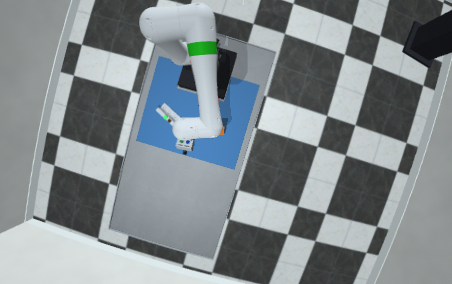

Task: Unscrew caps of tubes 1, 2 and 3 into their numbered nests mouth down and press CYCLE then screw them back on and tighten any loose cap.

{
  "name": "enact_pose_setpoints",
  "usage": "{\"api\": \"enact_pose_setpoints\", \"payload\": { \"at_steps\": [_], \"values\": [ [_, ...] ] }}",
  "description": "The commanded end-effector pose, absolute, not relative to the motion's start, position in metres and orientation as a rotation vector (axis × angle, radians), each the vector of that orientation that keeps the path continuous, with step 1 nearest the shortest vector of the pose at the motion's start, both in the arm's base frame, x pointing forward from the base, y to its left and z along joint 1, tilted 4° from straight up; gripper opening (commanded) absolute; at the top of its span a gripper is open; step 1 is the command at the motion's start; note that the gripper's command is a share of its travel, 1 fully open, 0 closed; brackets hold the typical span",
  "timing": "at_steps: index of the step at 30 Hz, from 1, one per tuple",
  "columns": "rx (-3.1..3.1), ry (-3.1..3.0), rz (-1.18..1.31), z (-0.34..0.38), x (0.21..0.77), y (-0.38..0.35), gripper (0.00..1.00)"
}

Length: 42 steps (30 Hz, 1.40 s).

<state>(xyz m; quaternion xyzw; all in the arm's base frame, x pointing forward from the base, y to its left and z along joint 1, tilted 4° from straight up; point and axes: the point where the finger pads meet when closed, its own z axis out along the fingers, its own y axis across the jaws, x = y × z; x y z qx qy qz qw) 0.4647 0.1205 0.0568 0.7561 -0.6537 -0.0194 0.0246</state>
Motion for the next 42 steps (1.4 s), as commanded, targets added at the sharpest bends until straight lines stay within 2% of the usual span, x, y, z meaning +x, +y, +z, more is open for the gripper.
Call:
{"api": "enact_pose_setpoints", "payload": {
  "at_steps": [1,24,25,34,42],
  "values": [
    [2.339,-2.022,-0.06,0.057,0.465,0.121,0.35],
    [2.339,-2.022,-0.06,0.102,0.468,0.121,0.35],
    [2.422,-1.924,-0.063,0.102,0.475,0.117,0.0],
    [2.432,-1.912,-0.063,0.1,0.529,0.082,0.0],
    [2.432,-1.912,-0.063,0.084,0.544,0.071,0.0]
  ]
}}
